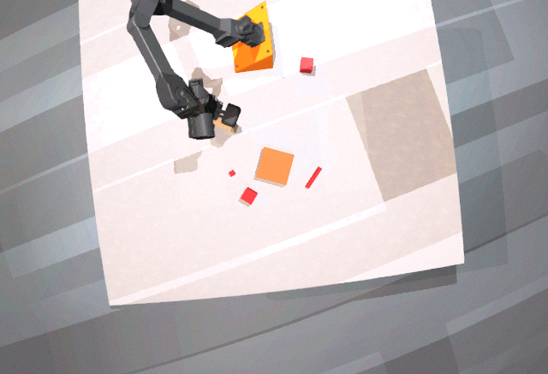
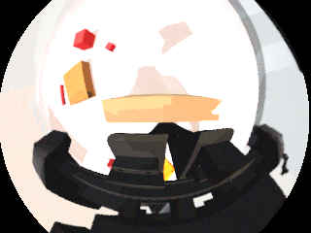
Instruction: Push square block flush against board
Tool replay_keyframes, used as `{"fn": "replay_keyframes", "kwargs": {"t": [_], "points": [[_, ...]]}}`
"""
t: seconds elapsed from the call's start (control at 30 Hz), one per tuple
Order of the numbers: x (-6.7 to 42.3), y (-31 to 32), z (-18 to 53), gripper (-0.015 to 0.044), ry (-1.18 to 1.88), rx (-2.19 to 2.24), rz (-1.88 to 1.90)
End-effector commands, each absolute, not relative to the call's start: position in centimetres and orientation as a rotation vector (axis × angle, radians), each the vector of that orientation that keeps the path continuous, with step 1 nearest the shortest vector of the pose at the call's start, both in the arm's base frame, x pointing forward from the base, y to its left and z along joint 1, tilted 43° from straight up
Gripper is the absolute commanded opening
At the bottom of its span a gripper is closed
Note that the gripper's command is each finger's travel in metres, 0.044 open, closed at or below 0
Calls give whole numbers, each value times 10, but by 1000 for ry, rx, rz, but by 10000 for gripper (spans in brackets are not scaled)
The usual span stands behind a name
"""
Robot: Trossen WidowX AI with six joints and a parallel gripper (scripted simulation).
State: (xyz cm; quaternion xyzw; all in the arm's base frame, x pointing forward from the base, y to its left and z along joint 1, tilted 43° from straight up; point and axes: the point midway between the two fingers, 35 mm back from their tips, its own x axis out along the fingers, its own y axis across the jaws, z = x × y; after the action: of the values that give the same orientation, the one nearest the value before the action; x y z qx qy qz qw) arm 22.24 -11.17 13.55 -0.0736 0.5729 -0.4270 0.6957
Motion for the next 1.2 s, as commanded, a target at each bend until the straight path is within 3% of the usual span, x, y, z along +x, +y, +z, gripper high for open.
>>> {"fn": "replay_keyframes", "kwargs": {"t": [0.0, 0.67, 1.17], "points": [[229, -115, 140, 0, 1270, -164, -953], [257, -128, 150, 0, 1267, -165, -954], [240, -120, 143, 0, 1269, -164, -954]]}}
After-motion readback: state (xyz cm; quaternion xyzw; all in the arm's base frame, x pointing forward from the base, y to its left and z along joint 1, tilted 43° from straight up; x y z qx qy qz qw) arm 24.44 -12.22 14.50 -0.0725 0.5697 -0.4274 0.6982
